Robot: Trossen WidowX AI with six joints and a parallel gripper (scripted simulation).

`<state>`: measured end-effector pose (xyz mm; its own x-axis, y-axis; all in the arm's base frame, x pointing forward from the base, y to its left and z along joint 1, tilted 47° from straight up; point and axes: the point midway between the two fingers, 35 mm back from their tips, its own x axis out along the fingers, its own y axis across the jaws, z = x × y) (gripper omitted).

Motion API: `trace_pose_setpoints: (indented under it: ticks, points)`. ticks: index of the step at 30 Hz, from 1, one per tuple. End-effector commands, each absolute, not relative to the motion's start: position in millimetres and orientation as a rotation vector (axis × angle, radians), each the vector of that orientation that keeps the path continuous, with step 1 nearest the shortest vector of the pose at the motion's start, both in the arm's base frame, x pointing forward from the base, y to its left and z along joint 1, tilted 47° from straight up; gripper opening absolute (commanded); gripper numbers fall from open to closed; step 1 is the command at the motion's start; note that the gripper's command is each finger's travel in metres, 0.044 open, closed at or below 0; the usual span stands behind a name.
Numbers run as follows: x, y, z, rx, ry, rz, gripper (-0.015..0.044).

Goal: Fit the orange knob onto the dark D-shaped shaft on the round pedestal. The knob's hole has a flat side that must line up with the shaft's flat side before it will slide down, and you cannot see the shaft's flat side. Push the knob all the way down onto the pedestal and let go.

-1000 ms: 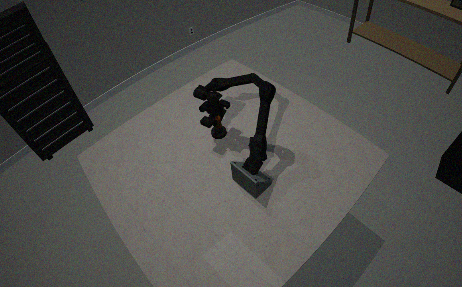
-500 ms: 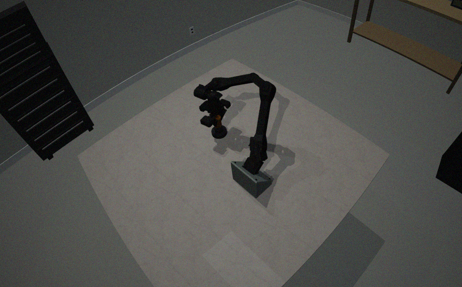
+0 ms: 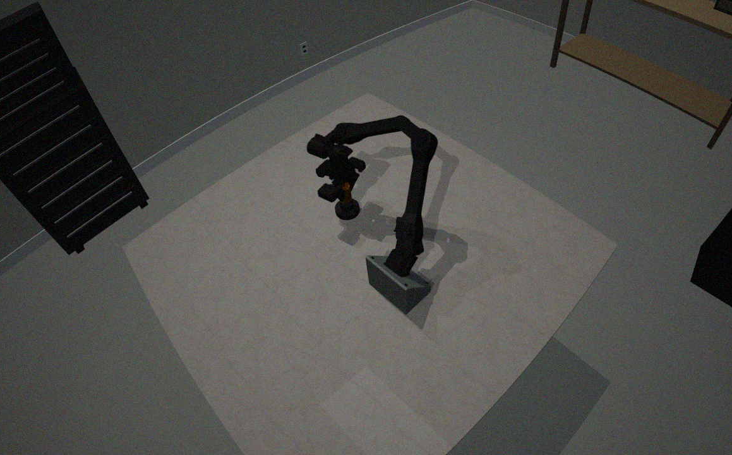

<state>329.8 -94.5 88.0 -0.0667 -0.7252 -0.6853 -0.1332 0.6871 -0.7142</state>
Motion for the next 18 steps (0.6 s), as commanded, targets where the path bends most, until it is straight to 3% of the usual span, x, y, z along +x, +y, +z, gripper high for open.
trace_pose_setpoints:
  ticks: [1, 18]
  points:
    - [332.1, -94.6, 89.9, -0.72, 1.587, -0.562, 0.0]
    - [329.2, -96.0, 86.2, -0.72, 1.587, -0.562, 0.0]
